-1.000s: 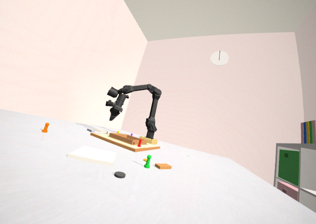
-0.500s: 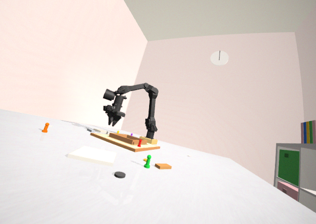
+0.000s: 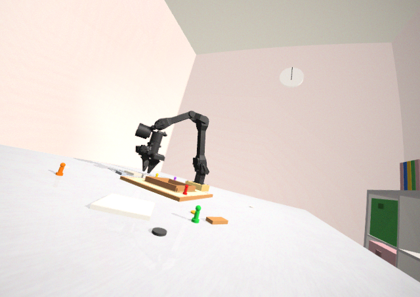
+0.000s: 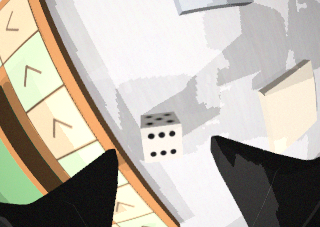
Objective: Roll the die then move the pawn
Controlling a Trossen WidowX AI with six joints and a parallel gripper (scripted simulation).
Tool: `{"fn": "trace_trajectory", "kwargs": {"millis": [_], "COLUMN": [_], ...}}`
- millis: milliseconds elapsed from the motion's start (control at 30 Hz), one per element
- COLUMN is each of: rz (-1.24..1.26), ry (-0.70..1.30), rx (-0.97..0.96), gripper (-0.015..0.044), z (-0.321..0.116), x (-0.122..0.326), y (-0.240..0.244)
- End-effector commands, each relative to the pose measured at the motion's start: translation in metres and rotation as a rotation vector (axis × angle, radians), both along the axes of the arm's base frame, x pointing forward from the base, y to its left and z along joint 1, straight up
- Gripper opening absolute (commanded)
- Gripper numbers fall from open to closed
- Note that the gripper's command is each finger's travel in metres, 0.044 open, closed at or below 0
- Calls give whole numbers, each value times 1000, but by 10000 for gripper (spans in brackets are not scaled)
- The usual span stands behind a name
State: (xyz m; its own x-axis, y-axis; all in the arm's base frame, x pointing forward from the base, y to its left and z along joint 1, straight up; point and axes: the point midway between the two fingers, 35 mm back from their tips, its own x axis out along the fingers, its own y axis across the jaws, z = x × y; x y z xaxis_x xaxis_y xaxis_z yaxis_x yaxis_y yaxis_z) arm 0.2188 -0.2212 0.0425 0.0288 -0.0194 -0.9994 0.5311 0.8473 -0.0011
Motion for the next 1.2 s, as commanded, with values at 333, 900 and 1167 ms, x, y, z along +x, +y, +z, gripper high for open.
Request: {"fn": "trace_trajectory", "kwargs": {"millis": [333, 900, 1167], "rz": [6, 6, 6], "ry": [10, 10, 9], "rx": [2, 2, 2], "gripper": [275, 45, 0], "z": [-25, -27, 10], "x": [-1, -1, 3], "y": [0, 1, -4]}}
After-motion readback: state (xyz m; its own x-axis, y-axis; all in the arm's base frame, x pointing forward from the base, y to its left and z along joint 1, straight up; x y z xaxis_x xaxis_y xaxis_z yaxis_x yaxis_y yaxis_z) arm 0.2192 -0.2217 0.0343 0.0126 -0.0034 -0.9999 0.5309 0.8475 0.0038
